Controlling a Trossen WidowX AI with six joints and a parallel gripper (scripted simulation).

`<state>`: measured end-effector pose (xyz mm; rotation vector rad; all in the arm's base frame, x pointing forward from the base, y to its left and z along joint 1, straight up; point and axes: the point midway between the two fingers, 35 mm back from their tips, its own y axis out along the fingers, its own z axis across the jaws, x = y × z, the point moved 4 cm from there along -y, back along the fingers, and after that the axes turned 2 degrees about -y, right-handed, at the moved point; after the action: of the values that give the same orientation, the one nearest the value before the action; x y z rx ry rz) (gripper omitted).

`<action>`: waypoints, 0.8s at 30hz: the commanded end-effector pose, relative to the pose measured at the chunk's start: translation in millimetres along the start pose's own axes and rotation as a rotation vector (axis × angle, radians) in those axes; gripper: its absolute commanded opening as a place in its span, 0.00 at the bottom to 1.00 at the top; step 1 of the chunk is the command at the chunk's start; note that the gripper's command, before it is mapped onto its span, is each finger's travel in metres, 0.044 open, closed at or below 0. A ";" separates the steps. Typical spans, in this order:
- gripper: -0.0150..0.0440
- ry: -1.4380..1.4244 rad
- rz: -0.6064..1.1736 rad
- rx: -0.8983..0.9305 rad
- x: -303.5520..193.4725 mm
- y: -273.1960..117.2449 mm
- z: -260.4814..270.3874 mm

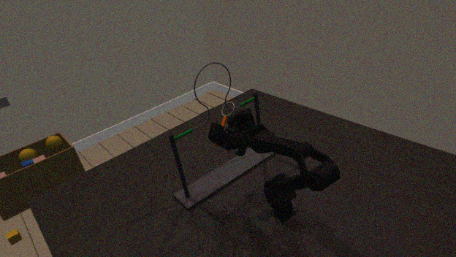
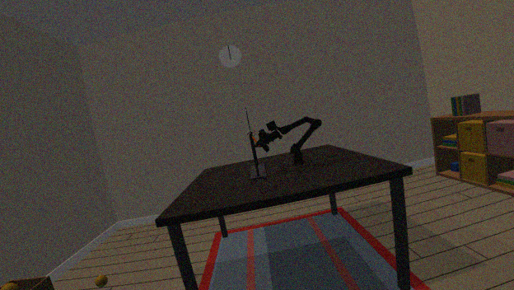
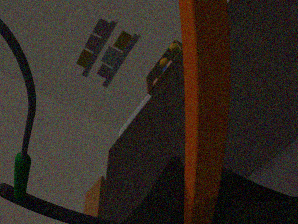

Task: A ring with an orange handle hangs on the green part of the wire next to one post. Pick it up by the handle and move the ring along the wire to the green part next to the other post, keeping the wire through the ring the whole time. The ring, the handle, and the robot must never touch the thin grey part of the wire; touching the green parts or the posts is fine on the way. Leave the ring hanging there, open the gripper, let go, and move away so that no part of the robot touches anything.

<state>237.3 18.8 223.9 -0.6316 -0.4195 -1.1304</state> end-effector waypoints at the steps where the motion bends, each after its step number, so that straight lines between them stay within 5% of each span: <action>1: 0.00 0.047 0.028 0.032 4.9 -7.3 12.1; 24: 0.00 0.364 0.208 0.204 25.3 -35.2 56.0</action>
<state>215.3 26.6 280.9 -0.3154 -0.1598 -0.9668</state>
